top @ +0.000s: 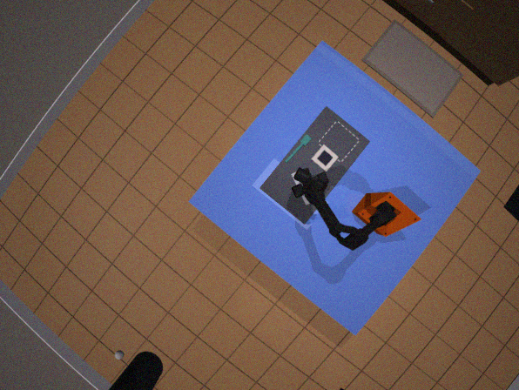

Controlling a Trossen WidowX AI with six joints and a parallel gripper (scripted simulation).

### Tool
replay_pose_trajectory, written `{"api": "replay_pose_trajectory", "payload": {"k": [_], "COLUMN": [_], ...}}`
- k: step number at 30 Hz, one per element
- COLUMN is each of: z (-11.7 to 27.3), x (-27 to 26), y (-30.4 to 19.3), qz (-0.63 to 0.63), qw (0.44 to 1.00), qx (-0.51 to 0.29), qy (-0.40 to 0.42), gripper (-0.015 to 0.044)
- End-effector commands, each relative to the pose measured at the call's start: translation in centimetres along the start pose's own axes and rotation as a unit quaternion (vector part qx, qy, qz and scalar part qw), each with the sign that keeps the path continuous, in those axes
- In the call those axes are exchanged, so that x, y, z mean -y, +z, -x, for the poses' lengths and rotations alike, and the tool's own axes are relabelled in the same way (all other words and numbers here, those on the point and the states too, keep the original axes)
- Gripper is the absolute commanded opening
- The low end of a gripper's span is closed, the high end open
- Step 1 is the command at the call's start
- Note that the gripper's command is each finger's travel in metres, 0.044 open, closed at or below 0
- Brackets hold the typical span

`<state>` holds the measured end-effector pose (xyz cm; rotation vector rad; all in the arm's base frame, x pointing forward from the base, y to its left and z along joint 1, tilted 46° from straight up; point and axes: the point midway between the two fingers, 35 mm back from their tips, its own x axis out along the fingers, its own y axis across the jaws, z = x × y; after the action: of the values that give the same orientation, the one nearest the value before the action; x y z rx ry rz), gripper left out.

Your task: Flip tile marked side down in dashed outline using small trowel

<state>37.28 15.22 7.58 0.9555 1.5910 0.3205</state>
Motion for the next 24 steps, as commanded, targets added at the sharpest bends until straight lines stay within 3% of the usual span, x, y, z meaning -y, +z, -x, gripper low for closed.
{"api": "replay_pose_trajectory", "payload": {"k": [1,7,10,19,24], "z": [-0.91,-1.62,-1.62,-1.62,-1.62], "x": [0.40,0.40,0.40,0.40,0.40], "y": [-0.22,-0.28,-0.28,-0.28,-0.28], "qz": [-0.006,-0.006,-0.006,-0.006,-0.006], "qw": [1.000,1.000,1.000,1.000,1.000], "qx": [-0.004,-0.004,-0.004,-0.004,-0.004], "qy": [-0.005,-0.004,-0.004,-0.004,-0.004], "gripper": [0.0270,0.0270,0.0191,0.0131,0.0130]}}
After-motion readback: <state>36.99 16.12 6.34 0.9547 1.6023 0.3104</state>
